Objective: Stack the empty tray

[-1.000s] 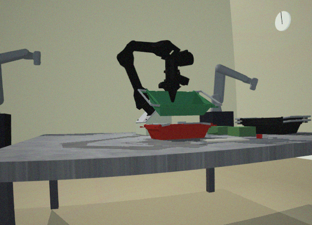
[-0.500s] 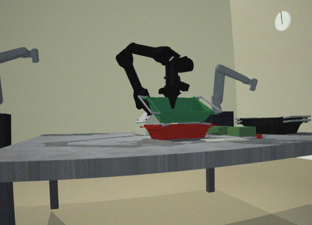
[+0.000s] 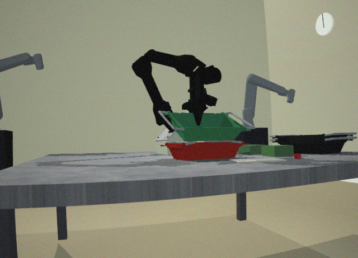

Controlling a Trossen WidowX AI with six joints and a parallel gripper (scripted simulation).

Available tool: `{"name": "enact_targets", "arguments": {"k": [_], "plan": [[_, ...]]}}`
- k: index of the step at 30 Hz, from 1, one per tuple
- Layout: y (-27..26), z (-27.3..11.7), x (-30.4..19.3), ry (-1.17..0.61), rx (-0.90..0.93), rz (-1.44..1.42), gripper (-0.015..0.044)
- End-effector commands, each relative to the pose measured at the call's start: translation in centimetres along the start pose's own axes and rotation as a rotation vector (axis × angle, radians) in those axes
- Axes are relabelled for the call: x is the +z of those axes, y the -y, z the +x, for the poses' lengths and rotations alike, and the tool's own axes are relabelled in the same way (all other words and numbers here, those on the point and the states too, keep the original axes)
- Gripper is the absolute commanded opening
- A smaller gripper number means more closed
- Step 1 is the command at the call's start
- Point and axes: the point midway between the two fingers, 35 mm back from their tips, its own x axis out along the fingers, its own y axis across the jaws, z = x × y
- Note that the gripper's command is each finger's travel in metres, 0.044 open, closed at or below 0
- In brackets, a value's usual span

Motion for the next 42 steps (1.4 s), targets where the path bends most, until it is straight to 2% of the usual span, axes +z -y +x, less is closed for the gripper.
{"name": "enact_targets", "arguments": {"k": [1,42], "plan": [[-0.5,0.4,-0.1,0.002,0.005,0.000,0.0000],[-1.6,1.9,-0.1,0.001,0.005,0.000,0.0000]]}}
